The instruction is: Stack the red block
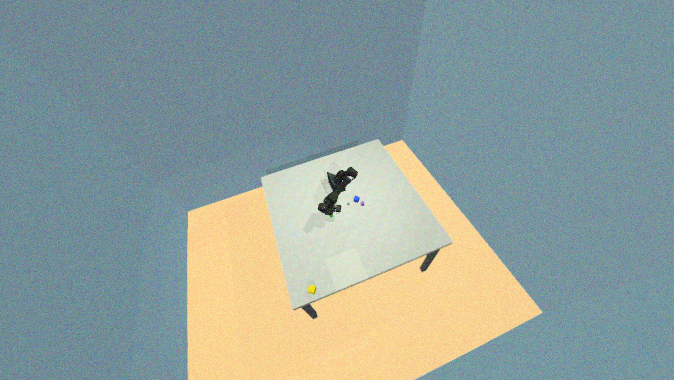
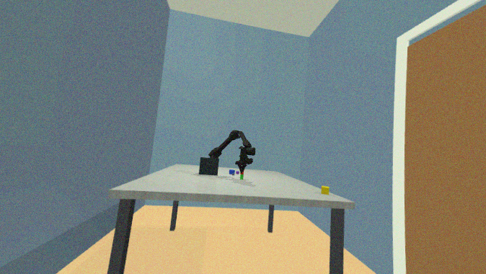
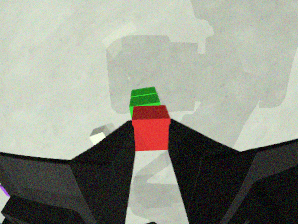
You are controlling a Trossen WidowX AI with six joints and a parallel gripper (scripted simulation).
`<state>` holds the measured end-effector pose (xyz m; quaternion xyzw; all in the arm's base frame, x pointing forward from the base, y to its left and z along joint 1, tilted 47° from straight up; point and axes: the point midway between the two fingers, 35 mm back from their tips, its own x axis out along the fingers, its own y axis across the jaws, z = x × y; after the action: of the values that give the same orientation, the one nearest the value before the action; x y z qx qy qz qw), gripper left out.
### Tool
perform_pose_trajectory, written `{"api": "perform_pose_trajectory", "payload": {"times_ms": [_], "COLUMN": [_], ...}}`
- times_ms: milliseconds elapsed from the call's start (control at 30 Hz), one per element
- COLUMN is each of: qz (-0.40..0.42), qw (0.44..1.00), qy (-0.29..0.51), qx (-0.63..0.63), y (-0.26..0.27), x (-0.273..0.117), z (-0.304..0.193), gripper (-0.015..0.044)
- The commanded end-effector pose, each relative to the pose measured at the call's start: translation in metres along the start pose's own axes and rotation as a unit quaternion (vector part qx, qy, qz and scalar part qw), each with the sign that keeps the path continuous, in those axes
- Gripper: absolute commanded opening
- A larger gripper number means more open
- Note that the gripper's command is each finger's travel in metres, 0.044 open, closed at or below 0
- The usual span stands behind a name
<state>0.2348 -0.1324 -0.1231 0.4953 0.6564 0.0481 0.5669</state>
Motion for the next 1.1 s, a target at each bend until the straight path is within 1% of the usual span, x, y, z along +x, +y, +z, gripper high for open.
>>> {"api": "perform_pose_trajectory", "payload": {"times_ms": [0, 567, 667, 700, 1067], "qz": [0.002, 0.002, 0.002, 0.000, 0.000], "qw": [1.000, 1.000, 1.000, 1.000, 1.000], "qy": [-0.001, -0.001, -0.001, 0.000, 0.000], "qx": [0.001, 0.001, 0.002, 0.001, 0.001], "y": [0.0007, 0.0007, 0.0009, 0.0002, 0.0002], "x": [0.0007, 0.0017, -0.0041, 0.0006, 0.0006], "z": [0.0001, 0.0001, 0.0005, -0.0002, -0.0002], "gripper": [0.0000, 0.0000, 0.0000, 0.0026, 0.0315]}}
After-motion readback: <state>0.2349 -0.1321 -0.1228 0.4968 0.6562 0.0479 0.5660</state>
